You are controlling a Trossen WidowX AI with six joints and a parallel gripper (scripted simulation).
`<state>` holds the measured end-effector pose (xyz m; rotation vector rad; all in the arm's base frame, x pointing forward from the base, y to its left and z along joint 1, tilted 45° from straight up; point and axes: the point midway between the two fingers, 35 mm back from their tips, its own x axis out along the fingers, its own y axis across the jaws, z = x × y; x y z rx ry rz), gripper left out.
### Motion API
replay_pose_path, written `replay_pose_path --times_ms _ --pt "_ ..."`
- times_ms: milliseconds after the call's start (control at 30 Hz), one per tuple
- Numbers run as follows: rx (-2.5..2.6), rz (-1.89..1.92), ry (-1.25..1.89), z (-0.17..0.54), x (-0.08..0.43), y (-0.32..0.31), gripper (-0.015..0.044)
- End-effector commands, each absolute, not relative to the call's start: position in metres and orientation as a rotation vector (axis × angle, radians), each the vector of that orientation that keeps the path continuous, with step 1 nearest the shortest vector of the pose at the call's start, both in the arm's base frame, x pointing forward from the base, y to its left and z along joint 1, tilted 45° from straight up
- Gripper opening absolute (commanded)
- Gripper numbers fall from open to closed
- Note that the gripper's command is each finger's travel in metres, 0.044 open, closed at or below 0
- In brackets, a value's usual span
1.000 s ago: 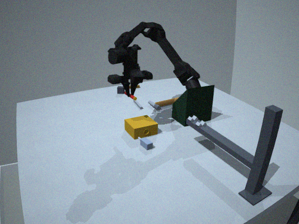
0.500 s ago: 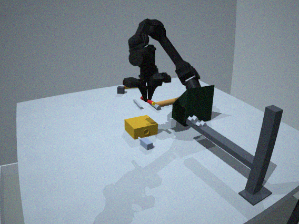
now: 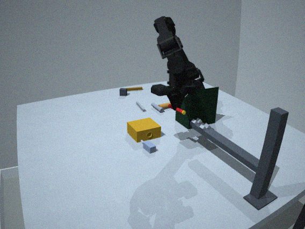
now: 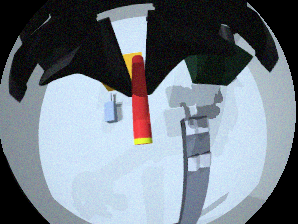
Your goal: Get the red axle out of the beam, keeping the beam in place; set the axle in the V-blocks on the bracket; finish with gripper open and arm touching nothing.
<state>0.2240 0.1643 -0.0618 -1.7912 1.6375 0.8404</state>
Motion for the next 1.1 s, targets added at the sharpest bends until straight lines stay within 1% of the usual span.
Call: replay_pose_path --times_ms 0,367,1067 --pt "-1.788 0.827 1.654 -0.079 0.204 0.174 0.0000" --pt "-1.805 0.770 1.689 -0.119 0.148 0.190 0.0000" --pt "-1.803 0.763 1.690 -0.133 0.148 0.178 0.0000"
